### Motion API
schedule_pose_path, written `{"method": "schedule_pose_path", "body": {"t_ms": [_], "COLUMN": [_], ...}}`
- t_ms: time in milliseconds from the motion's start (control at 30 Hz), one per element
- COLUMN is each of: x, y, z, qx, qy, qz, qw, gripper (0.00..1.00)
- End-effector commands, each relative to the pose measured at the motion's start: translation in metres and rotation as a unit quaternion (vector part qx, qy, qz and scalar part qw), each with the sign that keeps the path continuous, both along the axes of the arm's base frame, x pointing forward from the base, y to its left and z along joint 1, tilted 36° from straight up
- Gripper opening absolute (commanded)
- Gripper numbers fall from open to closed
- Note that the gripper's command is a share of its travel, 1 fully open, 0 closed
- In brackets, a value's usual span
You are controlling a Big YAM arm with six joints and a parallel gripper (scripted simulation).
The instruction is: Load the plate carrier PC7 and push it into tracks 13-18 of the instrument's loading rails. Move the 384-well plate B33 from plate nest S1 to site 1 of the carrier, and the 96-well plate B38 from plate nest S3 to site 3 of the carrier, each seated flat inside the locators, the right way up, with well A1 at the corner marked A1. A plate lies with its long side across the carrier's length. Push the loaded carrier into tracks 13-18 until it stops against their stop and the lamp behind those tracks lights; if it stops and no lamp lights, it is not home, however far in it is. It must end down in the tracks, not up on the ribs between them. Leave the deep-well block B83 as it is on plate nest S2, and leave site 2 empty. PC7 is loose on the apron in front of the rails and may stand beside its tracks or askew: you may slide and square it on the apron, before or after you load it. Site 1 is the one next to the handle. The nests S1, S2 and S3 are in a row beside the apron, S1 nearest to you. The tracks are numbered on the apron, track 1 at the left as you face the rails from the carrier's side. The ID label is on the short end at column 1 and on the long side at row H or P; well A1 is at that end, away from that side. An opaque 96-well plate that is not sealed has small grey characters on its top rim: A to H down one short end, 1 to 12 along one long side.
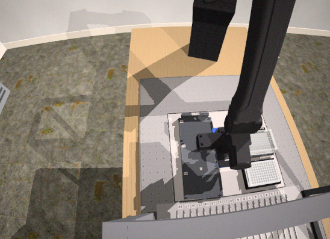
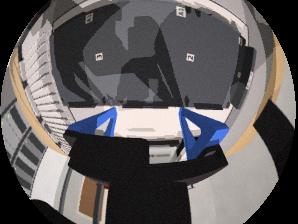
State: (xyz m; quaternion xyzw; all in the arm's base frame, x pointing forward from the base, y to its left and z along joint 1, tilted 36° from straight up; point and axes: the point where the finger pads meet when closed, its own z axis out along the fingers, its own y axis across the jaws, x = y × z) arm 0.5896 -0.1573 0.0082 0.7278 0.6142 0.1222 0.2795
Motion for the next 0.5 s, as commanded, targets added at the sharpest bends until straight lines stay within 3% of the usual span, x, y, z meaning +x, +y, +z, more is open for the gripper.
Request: {"method": "schedule_pose_path", "body": {"t_ms": [0, 467], "x": [0.0109, 0.0098], "y": [-0.0155, -0.0202], "z": [0.0010, 0.0019], "qx": [-0.005, -0.006], "qy": [-0.012, -0.011], "qz": [-0.006, -0.005], "qw": [1.000, 1.000], "gripper": [1.00, 1.00]}}
